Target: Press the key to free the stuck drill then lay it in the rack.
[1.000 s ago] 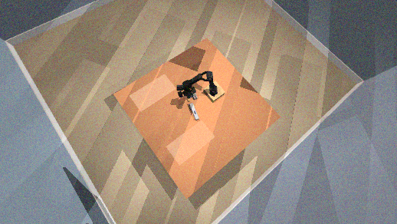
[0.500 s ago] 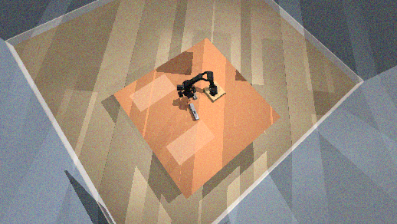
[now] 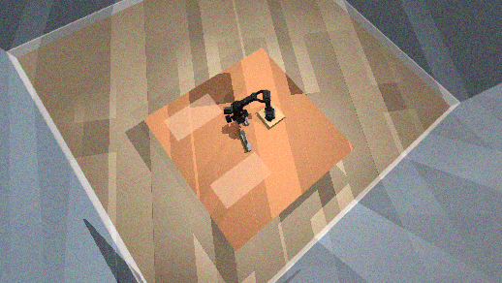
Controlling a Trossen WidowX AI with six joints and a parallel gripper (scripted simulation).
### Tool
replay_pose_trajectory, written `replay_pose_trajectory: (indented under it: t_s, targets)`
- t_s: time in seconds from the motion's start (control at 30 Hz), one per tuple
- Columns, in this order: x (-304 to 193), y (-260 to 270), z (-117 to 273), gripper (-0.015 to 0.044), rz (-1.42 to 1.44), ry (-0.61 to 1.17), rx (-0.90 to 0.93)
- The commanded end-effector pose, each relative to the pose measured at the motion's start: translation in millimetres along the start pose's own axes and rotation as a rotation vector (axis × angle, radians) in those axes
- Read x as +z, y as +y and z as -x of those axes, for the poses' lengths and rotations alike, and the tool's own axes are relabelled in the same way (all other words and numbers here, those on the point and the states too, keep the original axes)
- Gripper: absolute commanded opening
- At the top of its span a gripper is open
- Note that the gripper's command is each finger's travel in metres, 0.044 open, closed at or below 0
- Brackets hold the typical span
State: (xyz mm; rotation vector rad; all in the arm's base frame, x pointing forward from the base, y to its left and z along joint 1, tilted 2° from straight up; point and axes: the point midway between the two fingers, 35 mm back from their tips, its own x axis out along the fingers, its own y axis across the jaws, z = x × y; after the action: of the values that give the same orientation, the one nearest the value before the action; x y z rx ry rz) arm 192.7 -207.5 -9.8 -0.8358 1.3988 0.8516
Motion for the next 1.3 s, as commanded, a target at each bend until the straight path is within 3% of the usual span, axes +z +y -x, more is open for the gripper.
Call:
replay_pose_trajectory:
  t_s: [0.0, 1.27]
  targets:
    - [0, 0, 3, 0.0, -0.001, 0.003, -0.004]
    - [2, 1, 19, 0.0, -0.001, 0.003, -0.004]
